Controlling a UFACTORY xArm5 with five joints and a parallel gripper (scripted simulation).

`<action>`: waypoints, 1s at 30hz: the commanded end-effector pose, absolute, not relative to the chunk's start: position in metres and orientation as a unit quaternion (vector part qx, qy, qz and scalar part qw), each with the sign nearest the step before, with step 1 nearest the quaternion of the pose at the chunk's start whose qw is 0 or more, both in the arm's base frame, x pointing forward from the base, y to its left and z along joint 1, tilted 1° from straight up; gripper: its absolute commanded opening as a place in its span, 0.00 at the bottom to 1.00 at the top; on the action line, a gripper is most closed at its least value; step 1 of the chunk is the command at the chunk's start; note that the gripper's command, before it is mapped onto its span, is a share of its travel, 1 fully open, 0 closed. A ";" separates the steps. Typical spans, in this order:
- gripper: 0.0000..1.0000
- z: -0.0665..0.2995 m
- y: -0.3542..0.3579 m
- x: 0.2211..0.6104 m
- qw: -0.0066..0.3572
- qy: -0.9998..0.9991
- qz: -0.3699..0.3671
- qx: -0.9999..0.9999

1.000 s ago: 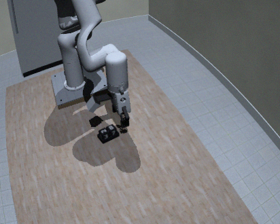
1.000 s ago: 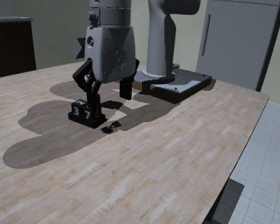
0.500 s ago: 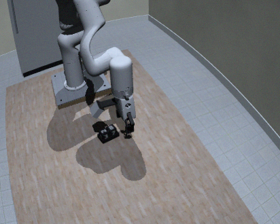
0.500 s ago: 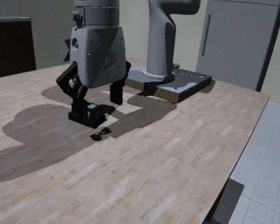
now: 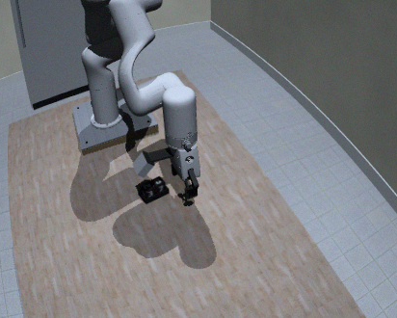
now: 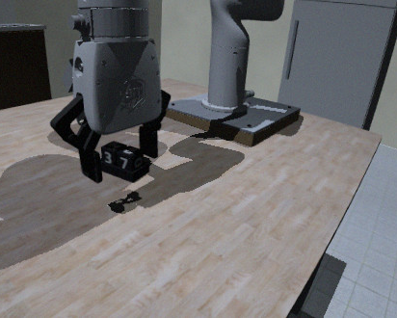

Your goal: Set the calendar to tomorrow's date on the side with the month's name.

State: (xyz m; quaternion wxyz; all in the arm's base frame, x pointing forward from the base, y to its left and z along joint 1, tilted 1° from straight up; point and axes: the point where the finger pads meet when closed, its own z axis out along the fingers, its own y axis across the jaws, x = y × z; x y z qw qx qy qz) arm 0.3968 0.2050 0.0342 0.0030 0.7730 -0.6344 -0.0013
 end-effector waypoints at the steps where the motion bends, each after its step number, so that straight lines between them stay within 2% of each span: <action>1: 1.00 0.035 0.208 0.406 0.002 -0.634 -0.001 0.773; 19: 1.00 0.005 0.208 0.406 0.002 -0.634 -0.001 0.773; 30: 1.00 0.004 0.208 0.406 0.002 -0.634 -0.001 0.773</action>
